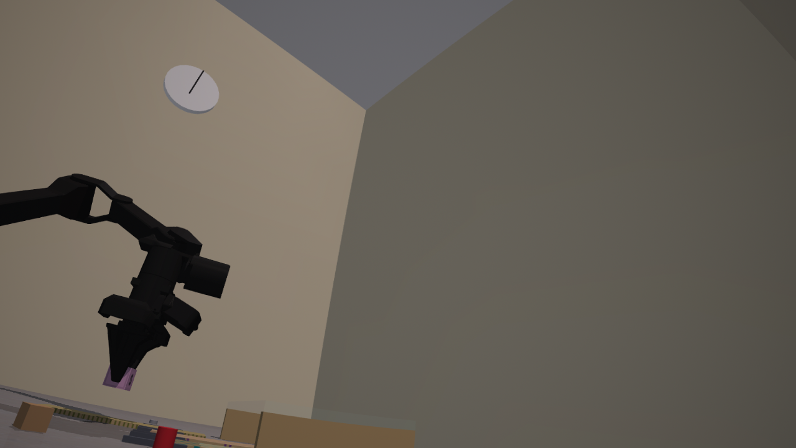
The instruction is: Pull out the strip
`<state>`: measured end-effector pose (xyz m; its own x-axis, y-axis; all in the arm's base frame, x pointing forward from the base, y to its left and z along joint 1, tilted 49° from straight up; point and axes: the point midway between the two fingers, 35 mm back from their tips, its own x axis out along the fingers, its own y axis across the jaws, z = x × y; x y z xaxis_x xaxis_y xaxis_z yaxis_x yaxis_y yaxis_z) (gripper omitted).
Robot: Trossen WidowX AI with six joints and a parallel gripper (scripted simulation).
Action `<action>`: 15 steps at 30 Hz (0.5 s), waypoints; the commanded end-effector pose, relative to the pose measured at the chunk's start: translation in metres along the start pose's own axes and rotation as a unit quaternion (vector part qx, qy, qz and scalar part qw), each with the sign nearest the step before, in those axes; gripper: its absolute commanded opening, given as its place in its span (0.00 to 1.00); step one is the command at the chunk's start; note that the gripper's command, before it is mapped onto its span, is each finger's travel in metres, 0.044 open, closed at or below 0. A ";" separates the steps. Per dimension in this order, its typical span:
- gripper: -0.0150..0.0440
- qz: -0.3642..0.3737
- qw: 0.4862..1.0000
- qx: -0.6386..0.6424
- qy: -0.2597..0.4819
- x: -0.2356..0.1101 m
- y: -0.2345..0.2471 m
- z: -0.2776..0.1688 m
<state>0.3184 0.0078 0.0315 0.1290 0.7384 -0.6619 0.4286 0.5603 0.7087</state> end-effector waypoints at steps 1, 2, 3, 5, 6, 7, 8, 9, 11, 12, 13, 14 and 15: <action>0.25 -0.001 1.000 -0.004 -0.001 0.000 -0.007 -0.012; 0.25 -0.001 1.000 -0.004 -0.001 0.001 -0.008 -0.014; 0.25 -0.001 1.000 -0.004 -0.001 0.001 -0.008 -0.014; 0.25 -0.002 1.000 -0.003 -0.001 -0.003 -0.008 -0.014; 0.25 -0.002 1.000 -0.003 -0.001 -0.008 -0.008 -0.014; 0.25 -0.002 1.000 -0.003 -0.002 -0.014 -0.008 -0.013; 0.25 -0.002 1.000 -0.003 -0.002 -0.020 -0.008 -0.013; 0.25 -0.002 1.000 -0.003 -0.001 -0.027 -0.008 -0.014; 0.25 -0.002 1.000 -0.003 -0.001 -0.034 -0.008 -0.014; 0.25 -0.002 1.000 -0.003 -0.001 -0.035 -0.008 -0.014; 0.25 -0.002 1.000 -0.003 -0.001 -0.035 -0.008 -0.014; 0.25 -0.002 1.000 -0.003 -0.001 -0.035 -0.008 -0.014; 0.25 -0.002 1.000 -0.003 -0.001 -0.035 -0.008 -0.014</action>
<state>0.2989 -0.0167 0.0502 0.1360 0.7358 -0.6635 0.4295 0.5597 0.7087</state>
